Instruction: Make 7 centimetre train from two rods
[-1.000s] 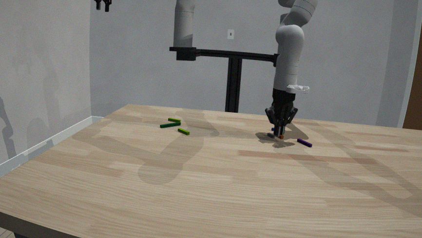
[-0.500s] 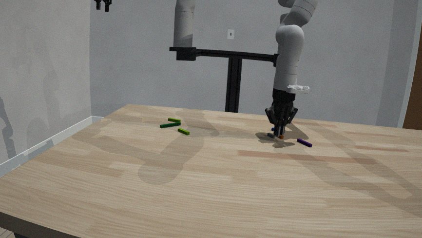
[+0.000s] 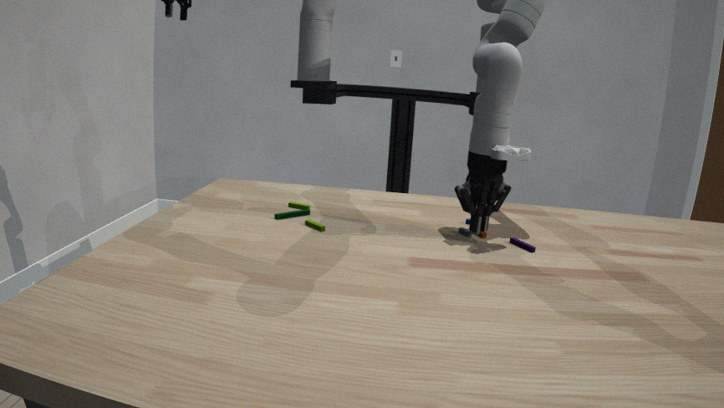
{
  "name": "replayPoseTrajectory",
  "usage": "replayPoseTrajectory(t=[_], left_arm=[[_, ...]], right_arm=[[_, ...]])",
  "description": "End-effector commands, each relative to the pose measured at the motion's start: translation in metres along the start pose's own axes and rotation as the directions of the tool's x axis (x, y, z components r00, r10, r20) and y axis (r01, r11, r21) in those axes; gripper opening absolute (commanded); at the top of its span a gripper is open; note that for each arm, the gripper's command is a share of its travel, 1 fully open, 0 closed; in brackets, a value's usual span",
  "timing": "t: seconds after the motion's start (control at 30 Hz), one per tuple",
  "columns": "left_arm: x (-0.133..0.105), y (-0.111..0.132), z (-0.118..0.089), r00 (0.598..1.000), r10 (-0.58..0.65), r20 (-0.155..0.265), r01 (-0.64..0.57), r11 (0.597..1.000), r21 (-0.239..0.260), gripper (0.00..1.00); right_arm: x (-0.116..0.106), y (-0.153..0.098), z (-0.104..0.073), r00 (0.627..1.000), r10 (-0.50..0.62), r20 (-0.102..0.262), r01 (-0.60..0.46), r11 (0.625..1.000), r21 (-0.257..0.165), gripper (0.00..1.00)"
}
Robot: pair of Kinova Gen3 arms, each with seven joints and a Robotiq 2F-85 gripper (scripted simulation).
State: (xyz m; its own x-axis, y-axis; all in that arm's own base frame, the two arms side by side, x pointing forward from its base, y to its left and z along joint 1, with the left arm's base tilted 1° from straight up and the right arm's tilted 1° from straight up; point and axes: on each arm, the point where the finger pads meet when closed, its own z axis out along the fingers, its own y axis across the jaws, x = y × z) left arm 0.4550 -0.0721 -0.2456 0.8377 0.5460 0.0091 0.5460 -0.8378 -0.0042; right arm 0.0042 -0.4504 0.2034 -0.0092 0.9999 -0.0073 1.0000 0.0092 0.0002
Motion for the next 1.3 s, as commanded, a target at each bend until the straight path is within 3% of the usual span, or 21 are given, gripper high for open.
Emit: replayPoseTrajectory(t=[0.0,1.27], left_arm=[[0.001,0.001,-0.001,1.000,0.000,-0.001,0.000,1.000,-0.001,0.175],[0.001,0.001,0.010,1.000,0.000,-0.001,0.000,1.000,-0.001,0.175]], right_arm=[[0.000,0.000,-0.001,1.000,0.000,0.002,0.000,1.000,0.000,1.000],[0.000,0.000,-0.001,1.000,0.000,0.002,0.000,1.000,0.000,1.000]])
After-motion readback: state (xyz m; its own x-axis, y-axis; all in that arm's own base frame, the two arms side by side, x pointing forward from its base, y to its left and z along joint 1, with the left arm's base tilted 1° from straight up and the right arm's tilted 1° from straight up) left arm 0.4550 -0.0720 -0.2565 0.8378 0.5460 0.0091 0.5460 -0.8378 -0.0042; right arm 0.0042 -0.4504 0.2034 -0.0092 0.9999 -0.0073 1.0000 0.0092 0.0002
